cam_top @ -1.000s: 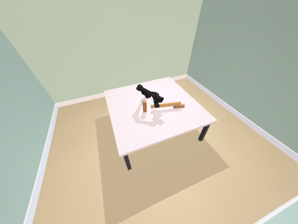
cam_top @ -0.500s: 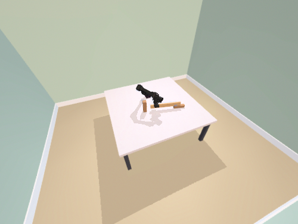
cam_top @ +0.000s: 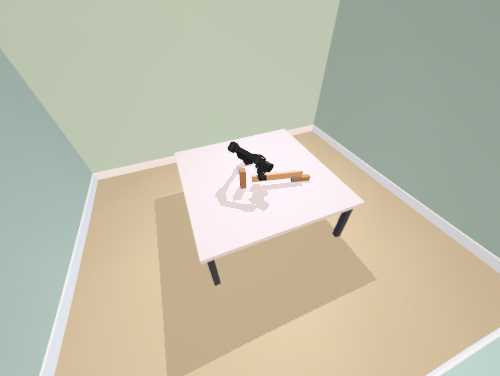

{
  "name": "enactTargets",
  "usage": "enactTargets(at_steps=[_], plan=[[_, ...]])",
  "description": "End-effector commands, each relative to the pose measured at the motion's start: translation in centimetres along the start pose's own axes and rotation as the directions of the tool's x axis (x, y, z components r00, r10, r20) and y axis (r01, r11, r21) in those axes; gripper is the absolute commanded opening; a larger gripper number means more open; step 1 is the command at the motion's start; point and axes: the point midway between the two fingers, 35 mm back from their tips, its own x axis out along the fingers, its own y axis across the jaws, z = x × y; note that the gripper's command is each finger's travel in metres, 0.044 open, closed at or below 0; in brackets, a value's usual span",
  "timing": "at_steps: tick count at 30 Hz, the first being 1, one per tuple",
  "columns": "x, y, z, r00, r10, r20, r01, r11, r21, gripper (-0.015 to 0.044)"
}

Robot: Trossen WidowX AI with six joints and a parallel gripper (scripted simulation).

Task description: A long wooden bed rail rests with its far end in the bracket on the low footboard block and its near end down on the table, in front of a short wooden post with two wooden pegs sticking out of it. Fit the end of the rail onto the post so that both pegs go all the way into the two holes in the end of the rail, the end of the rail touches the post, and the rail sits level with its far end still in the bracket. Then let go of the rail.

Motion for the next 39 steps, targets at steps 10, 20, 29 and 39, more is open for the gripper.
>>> enactTargets(at_steps=[10, 20, 29, 39], plan=[[-0.3, -0.1, -0.7, 1.000, -0.006, 0.003, 0.006, 1.000, 0.000, 0.0000], [-0.2, -0.1, -1.0, 1.000, -0.006, 0.003, 0.006, 1.000, 0.000, 0.0000], [-0.2, -0.1, -1.2, 1.000, -0.006, 0.003, 0.006, 1.000, 0.000, 0.0000], [-0.2, -0.1, -1.6, 1.000, -0.006, 0.003, 0.006, 1.000, 0.000, 0.0000]])
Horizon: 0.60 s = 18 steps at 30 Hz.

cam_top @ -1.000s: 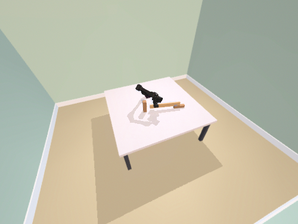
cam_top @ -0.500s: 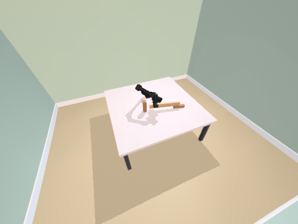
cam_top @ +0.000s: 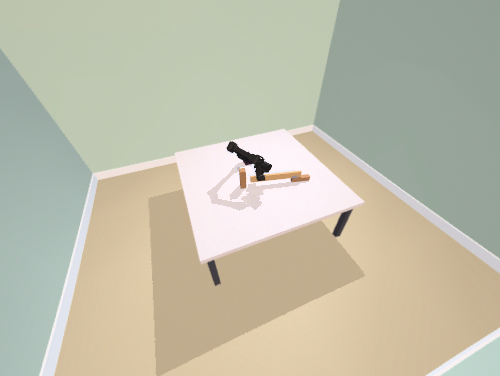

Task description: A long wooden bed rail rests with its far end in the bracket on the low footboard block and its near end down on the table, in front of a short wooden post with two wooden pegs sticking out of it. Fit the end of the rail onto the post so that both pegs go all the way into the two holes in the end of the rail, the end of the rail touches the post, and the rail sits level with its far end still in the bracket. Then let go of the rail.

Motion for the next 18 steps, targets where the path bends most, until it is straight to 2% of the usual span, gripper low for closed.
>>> enactTargets(at_steps=[1, 18], plan=[[-0.31, -0.07, -0.38, 1.000, -0.007, 0.002, 0.007, 1.000, 0.000, 0.0000], [-0.33, -0.06, -0.90, 1.000, -0.006, 0.002, 0.006, 1.000, 0.000, 0.0000]])
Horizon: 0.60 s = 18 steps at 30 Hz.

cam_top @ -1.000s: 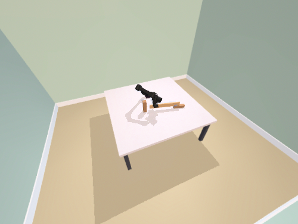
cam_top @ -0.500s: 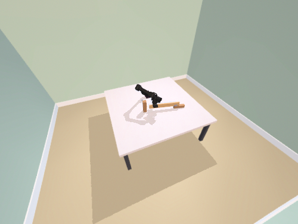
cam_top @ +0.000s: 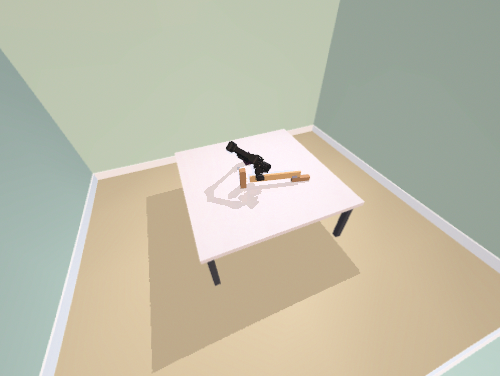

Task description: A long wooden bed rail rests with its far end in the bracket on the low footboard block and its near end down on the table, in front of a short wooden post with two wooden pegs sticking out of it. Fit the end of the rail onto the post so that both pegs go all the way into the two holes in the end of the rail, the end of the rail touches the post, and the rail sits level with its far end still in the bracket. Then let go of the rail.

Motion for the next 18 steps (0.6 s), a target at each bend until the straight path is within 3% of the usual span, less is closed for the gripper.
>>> enactTargets(at_steps=[1, 18], plan=[[-0.25, -0.07, -0.37, 1.000, -0.007, 0.003, 0.007, 1.000, 0.000, 0.0000], [-0.14, -0.07, -0.90, 1.000, -0.007, 0.002, 0.007, 1.000, 0.000, 0.0000]])
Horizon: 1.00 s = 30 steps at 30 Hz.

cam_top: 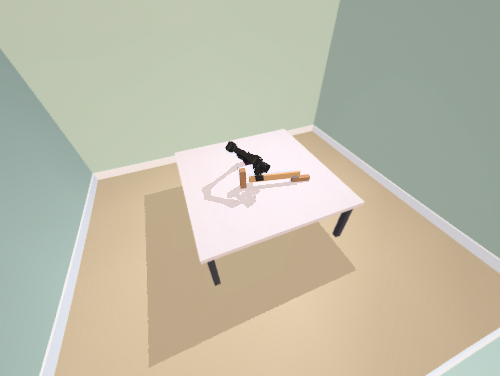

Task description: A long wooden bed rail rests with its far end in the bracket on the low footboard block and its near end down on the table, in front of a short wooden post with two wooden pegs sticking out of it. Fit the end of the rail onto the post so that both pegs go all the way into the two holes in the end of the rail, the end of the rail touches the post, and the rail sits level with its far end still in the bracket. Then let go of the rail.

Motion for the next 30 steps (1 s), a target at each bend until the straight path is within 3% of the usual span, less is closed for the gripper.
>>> enactTargets(at_steps=[1, 30], plan=[[-0.25, -0.07, -0.37, 1.000, -0.007, 0.002, 0.007, 1.000, 0.000, 0.0000], [-0.34, -0.06, -1.26, 1.000, -0.007, 0.001, 0.007, 1.000, 0.000, 0.0000]])
